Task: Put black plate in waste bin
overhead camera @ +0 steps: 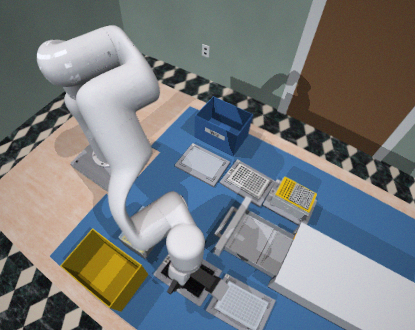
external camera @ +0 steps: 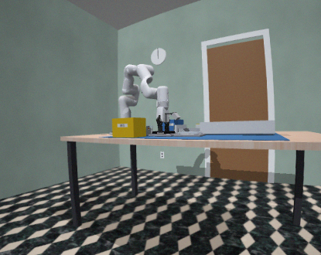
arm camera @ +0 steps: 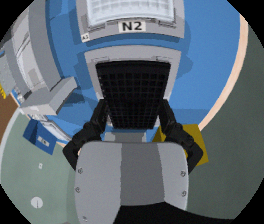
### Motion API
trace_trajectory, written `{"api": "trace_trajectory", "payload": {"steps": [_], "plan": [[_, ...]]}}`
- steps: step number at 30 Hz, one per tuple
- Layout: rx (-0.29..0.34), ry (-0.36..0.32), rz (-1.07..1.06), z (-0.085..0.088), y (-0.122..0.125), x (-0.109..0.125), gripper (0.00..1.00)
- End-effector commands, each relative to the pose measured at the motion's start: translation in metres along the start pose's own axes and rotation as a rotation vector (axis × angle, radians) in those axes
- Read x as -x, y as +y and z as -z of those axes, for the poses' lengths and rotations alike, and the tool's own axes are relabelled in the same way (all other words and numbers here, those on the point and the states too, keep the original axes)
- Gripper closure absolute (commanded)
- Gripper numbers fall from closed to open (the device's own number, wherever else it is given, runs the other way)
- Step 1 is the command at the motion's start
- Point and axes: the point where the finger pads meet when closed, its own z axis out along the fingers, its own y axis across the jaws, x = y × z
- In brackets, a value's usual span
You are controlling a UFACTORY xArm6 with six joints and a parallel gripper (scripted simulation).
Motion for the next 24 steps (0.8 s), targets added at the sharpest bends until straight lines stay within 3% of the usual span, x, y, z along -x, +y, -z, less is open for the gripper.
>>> {"api": "trace_trajectory", "payload": {"steps": [1,24], "plan": [[0.002,0.004,0.000,0.005,0.001,-0.002,1.00],[0.002,0.004,0.000,0.018,0.001,-0.001,1.00]]}}
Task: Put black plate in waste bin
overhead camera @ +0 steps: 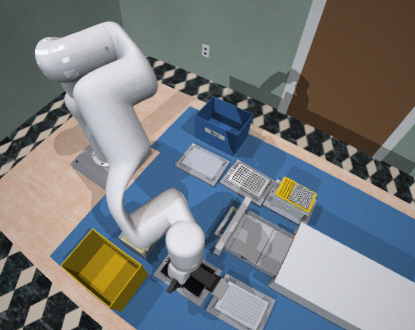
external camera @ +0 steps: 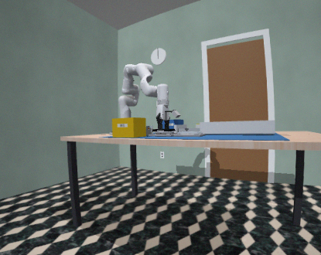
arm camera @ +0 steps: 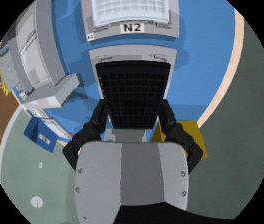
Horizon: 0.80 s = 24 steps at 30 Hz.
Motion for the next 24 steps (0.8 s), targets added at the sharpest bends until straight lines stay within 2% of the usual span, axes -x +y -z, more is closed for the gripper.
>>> {"api": "trace_trajectory", "payload": {"steps": [1,7,24], "plan": [[0.002,0.004,0.000,0.004,0.001,-0.002,1.00],[0.002,0.004,0.000,0.004,0.001,-0.002,1.00],[0.002,0.004,0.000,0.029,0.001,-0.001,1.00]]}}
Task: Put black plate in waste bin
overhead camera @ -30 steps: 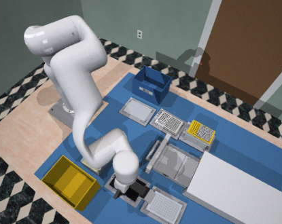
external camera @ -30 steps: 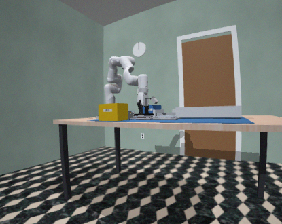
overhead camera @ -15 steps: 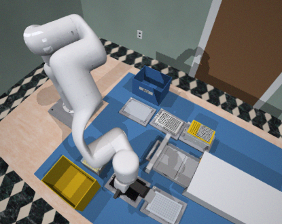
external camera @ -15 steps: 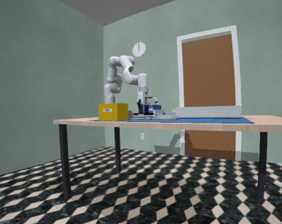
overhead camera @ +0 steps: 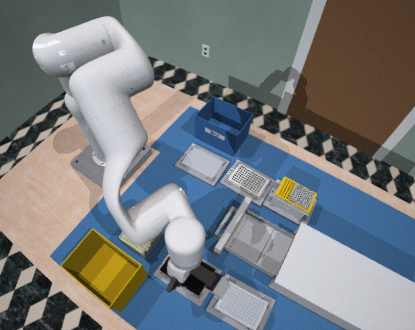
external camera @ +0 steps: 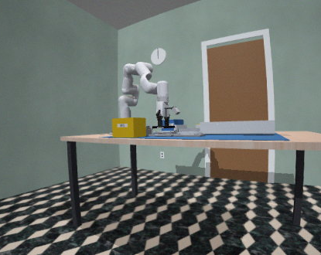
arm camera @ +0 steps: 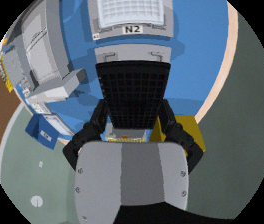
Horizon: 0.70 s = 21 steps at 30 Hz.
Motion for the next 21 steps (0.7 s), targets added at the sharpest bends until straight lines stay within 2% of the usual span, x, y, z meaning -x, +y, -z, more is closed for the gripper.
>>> {"api": "trace_trajectory", "payload": {"steps": [1,21], "plan": [[0.002,0.004,0.000,0.010,0.001,-0.001,1.00],[0.002,0.004,0.000,0.040,0.001,-0.001,1.00]]}}
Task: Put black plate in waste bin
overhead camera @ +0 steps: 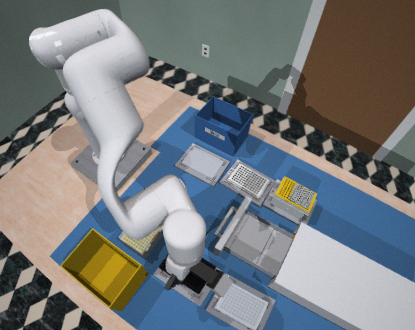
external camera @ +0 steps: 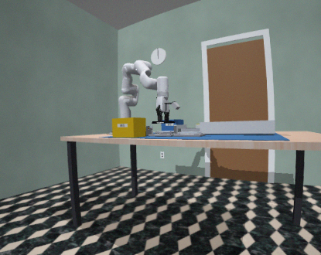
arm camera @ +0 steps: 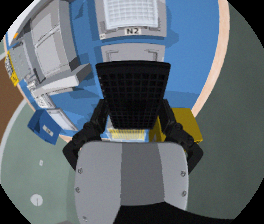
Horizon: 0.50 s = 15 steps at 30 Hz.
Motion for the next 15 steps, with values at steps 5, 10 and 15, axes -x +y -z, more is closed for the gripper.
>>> {"api": "trace_trajectory", "payload": {"steps": [5,10,15], "plan": [[0.002,0.004,0.000,0.014,0.001,-0.001,1.00],[0.002,0.004,0.000,0.022,0.001,-0.001,1.00],[0.002,0.004,0.000,0.031,0.001,-0.001,1.00]]}}
